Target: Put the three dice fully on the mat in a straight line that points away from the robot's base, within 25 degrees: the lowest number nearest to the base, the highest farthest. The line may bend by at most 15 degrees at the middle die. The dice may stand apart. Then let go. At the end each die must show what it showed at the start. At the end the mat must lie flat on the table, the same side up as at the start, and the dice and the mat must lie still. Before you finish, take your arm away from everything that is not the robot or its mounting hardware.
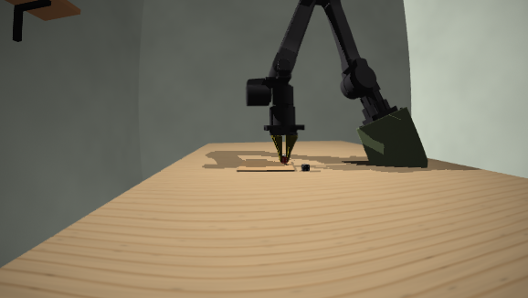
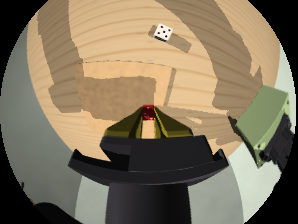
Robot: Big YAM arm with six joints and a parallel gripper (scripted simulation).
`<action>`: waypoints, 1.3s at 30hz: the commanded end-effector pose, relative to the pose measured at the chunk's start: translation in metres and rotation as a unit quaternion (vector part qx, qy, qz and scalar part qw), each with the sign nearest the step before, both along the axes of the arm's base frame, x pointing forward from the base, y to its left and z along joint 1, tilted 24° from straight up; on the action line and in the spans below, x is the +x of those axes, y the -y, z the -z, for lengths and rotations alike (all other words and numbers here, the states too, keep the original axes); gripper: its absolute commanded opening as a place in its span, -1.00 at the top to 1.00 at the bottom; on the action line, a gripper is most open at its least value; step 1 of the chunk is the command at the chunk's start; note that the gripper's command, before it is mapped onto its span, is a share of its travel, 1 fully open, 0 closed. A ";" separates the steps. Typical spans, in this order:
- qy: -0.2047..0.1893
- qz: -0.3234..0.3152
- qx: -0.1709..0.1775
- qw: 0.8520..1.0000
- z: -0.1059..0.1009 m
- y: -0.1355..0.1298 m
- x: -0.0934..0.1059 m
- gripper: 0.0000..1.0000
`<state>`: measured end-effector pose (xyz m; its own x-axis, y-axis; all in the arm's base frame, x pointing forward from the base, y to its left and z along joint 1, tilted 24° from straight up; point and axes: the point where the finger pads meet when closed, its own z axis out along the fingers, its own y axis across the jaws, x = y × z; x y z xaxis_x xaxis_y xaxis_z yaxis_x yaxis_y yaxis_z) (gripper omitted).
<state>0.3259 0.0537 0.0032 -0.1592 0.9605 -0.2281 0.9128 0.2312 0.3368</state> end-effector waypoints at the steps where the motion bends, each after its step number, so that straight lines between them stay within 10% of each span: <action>1: 0.023 0.001 0.005 1.000 -0.011 0.002 0.012 0.79; 39: 0.024 0.003 0.006 1.000 -0.013 0.000 0.017 0.79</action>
